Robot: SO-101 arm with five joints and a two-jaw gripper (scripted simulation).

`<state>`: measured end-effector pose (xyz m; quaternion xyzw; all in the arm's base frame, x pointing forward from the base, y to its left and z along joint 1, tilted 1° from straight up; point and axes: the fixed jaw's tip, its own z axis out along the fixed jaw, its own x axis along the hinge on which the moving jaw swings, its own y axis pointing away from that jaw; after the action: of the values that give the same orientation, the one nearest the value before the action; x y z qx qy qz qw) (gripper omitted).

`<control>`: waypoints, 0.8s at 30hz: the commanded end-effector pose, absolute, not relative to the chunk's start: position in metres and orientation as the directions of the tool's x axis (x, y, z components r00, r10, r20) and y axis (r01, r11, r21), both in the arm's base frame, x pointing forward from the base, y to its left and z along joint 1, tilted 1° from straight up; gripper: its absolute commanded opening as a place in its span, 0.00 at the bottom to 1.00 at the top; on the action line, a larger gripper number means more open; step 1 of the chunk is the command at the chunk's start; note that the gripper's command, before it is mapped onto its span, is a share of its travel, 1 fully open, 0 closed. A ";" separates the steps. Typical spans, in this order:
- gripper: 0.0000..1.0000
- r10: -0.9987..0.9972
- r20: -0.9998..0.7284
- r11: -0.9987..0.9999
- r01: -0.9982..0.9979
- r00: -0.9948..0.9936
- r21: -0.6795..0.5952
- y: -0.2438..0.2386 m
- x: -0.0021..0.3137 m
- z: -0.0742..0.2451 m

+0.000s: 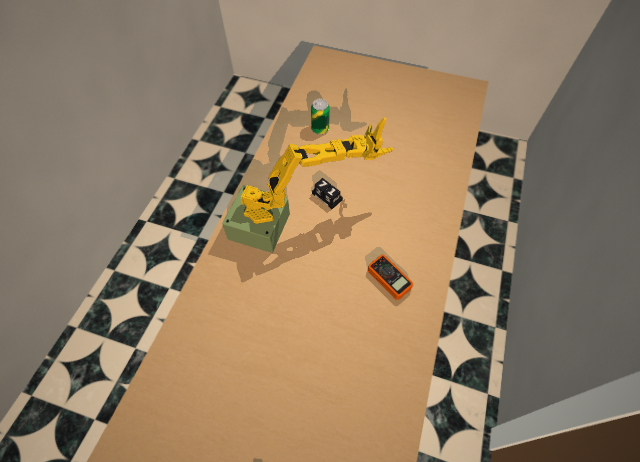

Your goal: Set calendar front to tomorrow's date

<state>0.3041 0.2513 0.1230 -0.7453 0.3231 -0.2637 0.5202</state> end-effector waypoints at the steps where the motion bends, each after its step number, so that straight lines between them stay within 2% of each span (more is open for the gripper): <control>1: 1.00 -0.755 0.059 -0.248 -0.202 0.653 -0.947 0.251 0.304 0.125; 13: 0.98 -0.732 0.119 -0.318 -0.181 0.671 -0.931 0.249 0.298 0.122; 24: 0.90 -0.611 0.304 -0.531 -0.094 0.731 -0.842 0.239 0.280 0.109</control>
<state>0.2895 0.2413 0.1087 -0.8059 0.2471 -0.2913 0.4522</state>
